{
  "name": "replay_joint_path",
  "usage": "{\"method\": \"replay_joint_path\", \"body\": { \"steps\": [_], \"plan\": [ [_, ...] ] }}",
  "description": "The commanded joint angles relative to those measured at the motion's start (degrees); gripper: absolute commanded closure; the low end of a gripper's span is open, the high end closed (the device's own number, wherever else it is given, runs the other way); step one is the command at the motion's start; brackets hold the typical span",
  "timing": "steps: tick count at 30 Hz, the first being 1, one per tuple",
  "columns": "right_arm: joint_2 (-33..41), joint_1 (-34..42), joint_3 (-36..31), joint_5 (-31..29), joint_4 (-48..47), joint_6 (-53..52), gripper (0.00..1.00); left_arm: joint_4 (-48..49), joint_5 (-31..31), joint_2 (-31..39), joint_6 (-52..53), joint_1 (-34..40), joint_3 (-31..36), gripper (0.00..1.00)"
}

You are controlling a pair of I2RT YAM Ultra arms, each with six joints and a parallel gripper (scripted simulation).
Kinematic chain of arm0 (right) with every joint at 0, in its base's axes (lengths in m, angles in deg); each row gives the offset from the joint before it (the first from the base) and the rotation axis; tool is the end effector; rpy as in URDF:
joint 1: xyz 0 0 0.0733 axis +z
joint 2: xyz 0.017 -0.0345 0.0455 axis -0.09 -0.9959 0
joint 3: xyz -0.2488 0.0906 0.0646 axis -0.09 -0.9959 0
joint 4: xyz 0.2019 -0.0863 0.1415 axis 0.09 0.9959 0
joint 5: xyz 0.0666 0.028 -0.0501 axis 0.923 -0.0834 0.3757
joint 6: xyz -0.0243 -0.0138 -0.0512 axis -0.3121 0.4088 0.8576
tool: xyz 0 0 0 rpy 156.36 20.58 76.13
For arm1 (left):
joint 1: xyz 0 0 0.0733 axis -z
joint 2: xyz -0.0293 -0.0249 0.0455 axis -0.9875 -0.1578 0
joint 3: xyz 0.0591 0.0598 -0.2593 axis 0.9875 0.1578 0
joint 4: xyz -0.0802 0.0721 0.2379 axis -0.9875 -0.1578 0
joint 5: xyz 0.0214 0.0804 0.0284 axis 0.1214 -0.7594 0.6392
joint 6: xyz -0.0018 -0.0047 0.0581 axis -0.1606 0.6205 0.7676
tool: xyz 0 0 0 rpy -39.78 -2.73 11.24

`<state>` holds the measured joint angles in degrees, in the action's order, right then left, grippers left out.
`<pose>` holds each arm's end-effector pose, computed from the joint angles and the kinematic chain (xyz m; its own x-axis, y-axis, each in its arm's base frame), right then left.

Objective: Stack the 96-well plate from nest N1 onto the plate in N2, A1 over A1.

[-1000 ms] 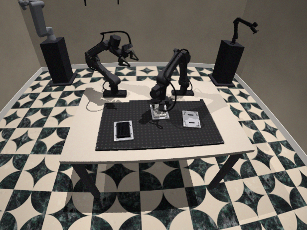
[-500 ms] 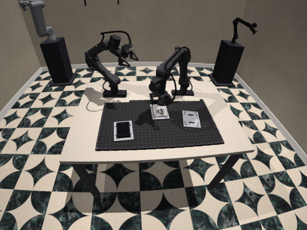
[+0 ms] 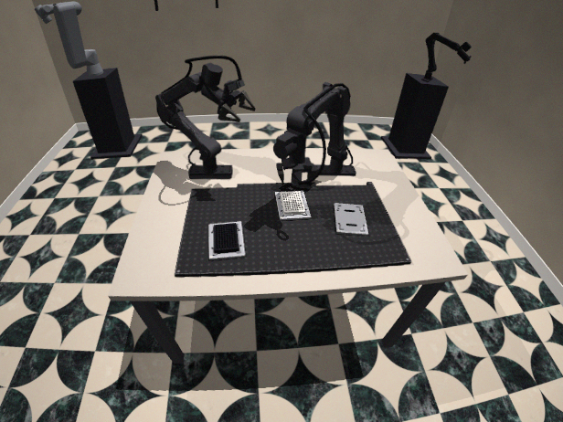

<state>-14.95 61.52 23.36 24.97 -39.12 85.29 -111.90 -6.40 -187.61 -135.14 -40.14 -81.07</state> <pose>0.0421 0.0687 0.3784 -0.2622 -0.2473 -0.9328 -0.8374 0.5386 0.0926 0.2730 -0.2314 0.2696 -0.9956 -0.0774 -0.0521 -0.0785 0.9967 0.0198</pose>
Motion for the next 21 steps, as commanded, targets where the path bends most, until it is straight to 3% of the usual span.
{"method": "replay_joint_path", "body": {
  "steps": [1,6,8,15,21],
  "plan": [
    [-4.3,-0.7,-0.7,0.2,-6.9,0.3,0.00,2.6,-7.5,5.6,2.3,-1.0,1.1,0.00],
    [-13.5,-0.6,-3.0,0.2,-13.1,0.3,0.00,7.2,-14.2,15.1,6.0,-2.6,5.9,0.00],
    [-13.5,-0.6,-3.0,0.2,-13.1,0.3,0.00,7.2,-14.2,15.1,6.0,-2.6,5.9,0.00],
    [-28.3,-0.2,-5.4,-0.5,-23.7,0.2,0.00,19.8,-22.2,29.6,17.3,-7.1,13.5,0.00],
    [-38.5,0.4,-6.3,-0.8,-31.2,0.1,0.00,33.3,-21.6,38.6,28.4,-12.5,19.7,0.00]
  ]
}}
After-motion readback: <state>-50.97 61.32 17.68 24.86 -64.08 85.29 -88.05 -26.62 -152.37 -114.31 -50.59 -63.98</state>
